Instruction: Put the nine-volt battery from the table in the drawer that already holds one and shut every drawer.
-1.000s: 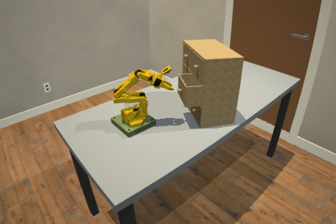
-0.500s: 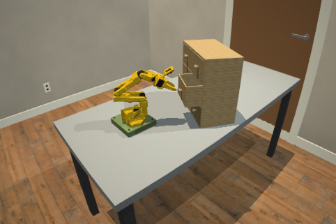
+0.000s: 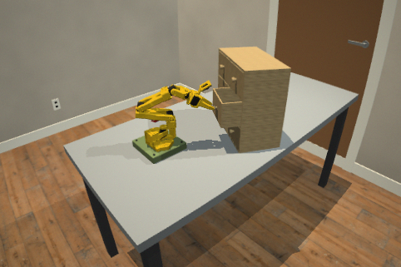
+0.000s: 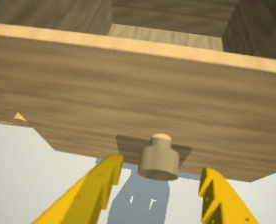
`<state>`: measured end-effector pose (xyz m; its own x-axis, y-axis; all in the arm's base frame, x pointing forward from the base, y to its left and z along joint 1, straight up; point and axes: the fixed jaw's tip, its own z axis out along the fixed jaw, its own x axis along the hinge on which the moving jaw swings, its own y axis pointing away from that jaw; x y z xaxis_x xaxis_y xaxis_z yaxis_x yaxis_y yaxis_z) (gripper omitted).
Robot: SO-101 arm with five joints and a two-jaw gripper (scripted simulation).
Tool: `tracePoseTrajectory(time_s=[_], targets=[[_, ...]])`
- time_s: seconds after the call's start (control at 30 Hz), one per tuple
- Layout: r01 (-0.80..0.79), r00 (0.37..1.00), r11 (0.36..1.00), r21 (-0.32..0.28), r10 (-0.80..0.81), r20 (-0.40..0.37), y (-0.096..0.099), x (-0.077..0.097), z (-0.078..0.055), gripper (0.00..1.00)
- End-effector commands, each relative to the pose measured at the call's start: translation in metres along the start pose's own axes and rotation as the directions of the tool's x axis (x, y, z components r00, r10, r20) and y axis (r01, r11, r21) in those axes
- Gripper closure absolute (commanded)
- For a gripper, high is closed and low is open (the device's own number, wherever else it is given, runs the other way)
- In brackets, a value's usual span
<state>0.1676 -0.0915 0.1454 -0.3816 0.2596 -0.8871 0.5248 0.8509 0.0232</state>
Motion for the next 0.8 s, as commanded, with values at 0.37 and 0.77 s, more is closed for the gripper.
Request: tracePoseTrajectory(time_s=[0.37,0.77], targets=[[0.007,1.0,1.0,-0.007,-0.007,-0.013,0.0013,0.0044,0.0087,0.79],[0.008,1.0,1.0,-0.009,-0.008,-0.013,0.0018,0.0057,0.0097,0.79]])
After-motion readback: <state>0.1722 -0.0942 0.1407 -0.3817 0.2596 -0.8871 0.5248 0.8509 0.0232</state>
